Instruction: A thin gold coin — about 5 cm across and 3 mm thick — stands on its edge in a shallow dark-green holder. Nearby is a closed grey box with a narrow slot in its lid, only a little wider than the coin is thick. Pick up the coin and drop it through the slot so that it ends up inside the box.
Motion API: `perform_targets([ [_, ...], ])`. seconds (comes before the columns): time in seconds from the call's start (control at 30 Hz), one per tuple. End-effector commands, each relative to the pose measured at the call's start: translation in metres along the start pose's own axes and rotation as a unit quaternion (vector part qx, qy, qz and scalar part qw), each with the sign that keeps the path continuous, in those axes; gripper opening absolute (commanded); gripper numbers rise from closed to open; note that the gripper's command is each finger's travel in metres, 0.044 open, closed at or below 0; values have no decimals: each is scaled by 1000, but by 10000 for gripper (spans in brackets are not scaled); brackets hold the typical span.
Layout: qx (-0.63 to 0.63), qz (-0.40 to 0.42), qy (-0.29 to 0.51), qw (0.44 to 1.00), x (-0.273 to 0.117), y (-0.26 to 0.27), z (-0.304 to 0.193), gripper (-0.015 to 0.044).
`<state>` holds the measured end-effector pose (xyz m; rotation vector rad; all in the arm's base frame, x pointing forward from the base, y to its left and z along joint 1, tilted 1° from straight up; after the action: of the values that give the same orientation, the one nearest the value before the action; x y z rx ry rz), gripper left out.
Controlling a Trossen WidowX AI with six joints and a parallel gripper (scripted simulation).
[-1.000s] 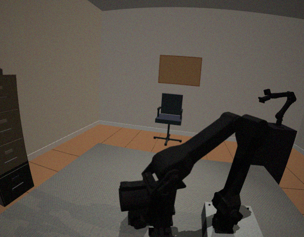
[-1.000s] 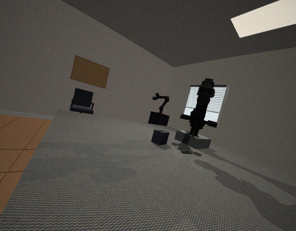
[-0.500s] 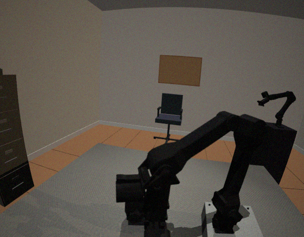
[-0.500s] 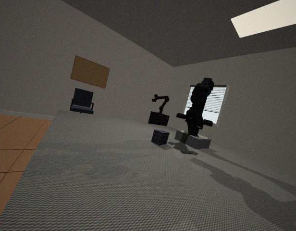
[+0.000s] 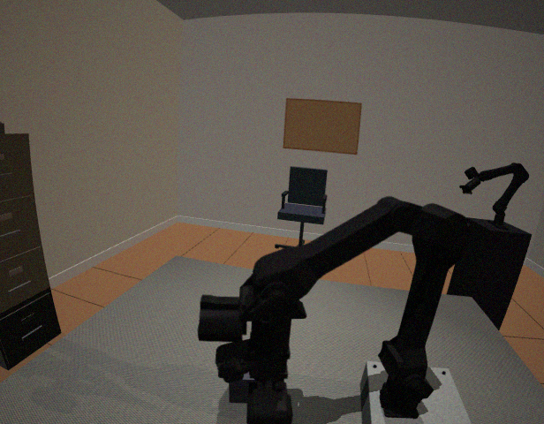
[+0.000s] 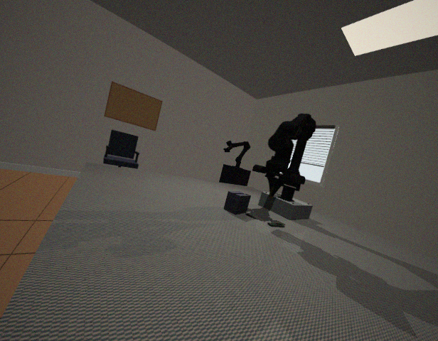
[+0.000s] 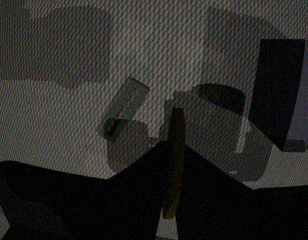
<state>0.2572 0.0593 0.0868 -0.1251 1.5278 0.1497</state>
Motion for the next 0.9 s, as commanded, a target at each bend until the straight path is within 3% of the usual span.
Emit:
perform_targets([
  [0.0,0,-1,-1,1000,-1,-9,5,0],
  [0.87,4,0,-2,1000,-1,-66,23,0],
])
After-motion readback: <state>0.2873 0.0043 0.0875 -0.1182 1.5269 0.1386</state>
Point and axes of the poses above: the point midway between the two fingers, 35 mm back from their tips, its own x axis out along the fingers, its own y axis across the jaws, z = x × y, the point moved 1 cm from there along -x, back along the fingers
